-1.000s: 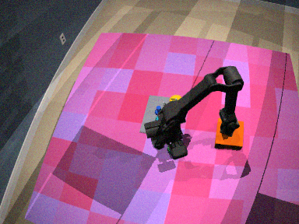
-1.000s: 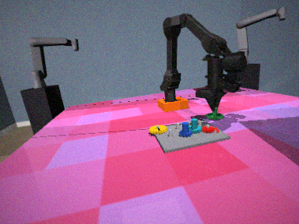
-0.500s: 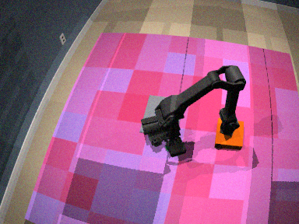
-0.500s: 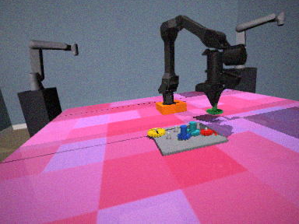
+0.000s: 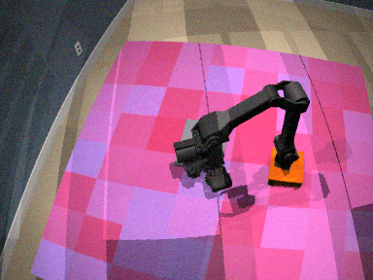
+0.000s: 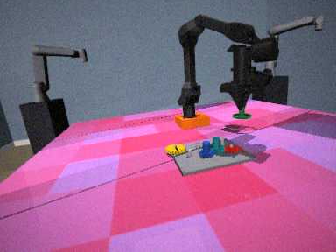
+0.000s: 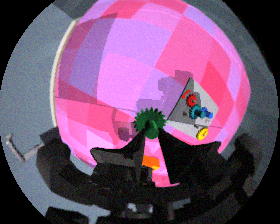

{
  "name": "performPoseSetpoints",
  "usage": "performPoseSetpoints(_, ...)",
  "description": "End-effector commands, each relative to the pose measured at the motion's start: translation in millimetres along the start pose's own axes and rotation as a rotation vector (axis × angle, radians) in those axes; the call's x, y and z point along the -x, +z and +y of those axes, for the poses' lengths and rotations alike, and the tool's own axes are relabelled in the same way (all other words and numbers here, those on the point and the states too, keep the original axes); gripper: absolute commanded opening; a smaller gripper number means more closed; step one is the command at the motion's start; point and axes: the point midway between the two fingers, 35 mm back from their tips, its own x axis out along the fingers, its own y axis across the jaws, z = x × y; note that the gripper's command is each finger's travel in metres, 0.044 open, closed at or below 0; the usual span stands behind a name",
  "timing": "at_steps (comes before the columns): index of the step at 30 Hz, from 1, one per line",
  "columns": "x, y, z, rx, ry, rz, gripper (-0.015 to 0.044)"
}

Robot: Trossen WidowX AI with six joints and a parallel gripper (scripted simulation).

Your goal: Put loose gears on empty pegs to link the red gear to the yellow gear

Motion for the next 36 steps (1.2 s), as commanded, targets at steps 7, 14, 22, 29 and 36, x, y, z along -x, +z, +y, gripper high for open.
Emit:
performPoseSetpoints(7,25.1,-0.9,1.5,-0.004,0.002,-0.004,0.0000)
performPoseSetpoints(14,42.1,-3.6,2.4,-0.004,0.002,-0.004,0.0000)
performPoseSetpoints(22,61.6,-8.1,3.5,-0.004,0.002,-0.004,0.0000)
performPoseSetpoints(29,69.4,-10.4,2.7,-0.005,0.003,-0.004,0.0000)
performPoseSetpoints(36,63.8,-8.8,-10.7,-0.016,0.006,-0.004,0.0000)
